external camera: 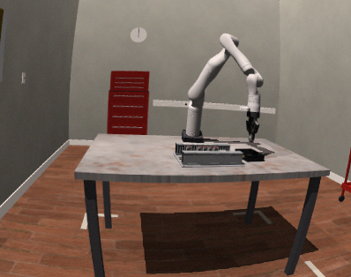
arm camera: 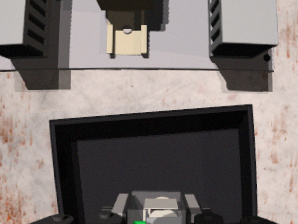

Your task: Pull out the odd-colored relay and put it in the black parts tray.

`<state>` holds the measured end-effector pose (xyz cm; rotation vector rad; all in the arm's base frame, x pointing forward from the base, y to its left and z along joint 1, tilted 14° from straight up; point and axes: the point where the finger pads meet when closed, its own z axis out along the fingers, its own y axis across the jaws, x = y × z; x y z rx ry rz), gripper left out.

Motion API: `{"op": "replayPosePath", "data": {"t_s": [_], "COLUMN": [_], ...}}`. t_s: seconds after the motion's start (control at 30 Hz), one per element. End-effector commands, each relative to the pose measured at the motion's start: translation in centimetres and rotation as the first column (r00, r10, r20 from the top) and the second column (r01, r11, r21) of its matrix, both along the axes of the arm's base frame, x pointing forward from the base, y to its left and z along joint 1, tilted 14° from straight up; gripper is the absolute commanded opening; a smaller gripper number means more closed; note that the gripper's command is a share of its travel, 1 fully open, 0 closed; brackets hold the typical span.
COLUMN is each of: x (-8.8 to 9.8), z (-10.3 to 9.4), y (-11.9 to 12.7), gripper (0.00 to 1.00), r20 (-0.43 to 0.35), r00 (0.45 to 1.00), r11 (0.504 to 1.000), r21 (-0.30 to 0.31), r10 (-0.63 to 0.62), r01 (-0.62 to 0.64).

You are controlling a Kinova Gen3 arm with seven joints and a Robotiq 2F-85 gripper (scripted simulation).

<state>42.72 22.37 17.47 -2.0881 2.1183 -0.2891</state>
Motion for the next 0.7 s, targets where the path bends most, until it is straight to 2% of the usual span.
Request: {"op": "replayPosePath", "data": {"t_s": [0.0,0.67], "x": [0.2,1.2], "z": [-0.5,-4.6], "y": [0.0,-0.1], "gripper": [0.0,0.0], "r20": [0.001,0.001], "r00": [1.0,1.0], "r11": [1.0,1.0], "r21": [0.001,0.001], "r10": [0.0,0.0], "r01": [0.0,0.0]}}
